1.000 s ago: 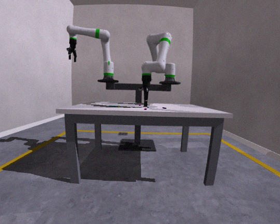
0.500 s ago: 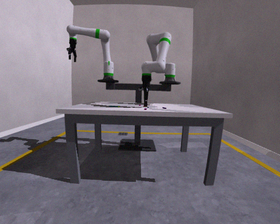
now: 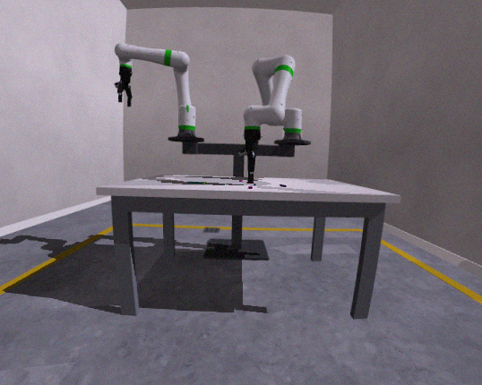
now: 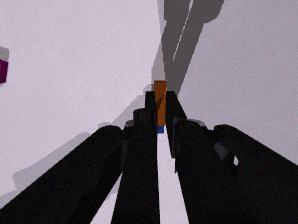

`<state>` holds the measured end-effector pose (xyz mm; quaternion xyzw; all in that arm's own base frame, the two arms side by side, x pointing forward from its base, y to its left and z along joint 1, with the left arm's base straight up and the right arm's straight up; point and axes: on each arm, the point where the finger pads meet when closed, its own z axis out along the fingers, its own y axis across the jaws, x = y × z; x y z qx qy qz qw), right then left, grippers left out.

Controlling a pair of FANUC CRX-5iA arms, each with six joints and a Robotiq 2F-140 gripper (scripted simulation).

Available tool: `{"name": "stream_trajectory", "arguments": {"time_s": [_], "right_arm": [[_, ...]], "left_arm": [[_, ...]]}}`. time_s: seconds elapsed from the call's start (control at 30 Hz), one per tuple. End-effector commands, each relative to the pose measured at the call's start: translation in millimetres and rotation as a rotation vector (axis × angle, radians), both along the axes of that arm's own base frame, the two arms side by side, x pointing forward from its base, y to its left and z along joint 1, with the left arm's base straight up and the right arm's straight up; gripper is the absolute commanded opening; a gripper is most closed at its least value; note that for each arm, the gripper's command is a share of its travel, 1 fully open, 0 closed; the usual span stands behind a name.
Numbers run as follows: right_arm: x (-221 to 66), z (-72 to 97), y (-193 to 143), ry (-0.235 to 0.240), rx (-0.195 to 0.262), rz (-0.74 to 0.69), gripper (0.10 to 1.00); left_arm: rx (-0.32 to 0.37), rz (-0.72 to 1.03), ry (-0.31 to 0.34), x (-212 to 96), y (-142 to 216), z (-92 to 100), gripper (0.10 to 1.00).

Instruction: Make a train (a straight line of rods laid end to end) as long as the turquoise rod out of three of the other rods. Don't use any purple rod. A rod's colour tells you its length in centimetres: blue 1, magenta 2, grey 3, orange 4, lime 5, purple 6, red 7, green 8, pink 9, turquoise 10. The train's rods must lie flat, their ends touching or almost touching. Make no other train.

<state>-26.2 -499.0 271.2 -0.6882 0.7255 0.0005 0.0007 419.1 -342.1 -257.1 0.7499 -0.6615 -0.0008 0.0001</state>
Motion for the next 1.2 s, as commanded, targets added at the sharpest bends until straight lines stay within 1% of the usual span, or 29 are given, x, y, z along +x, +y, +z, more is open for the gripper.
{"name": "stream_trajectory", "arguments": {"time_s": [0.0, 0.4, 0.8, 1.17], "right_arm": [[0, 0.8, 0, 0.0, -0.002, 0.0, 1.0], [0, 0.8, 0, 0.0, -0.002, 0.0, 1.0], [0, 0.8, 0, 0.0, -0.002, 0.0, 1.0], [0, 0.8, 0, 0.0, -0.002, 0.0, 1.0]], "left_arm": [[-0.001, 0.0, -0.001, 1, 0, 0.7, 0.124], [-0.001, 0.0, -0.001, 1, 0, 0.4, 0.124], [-0.001, 0.0, -0.001, 1, 0, -7.3, 0.124], [-0.001, 0.0, -0.001, 1, 0, -9.4, 0.124]]}}
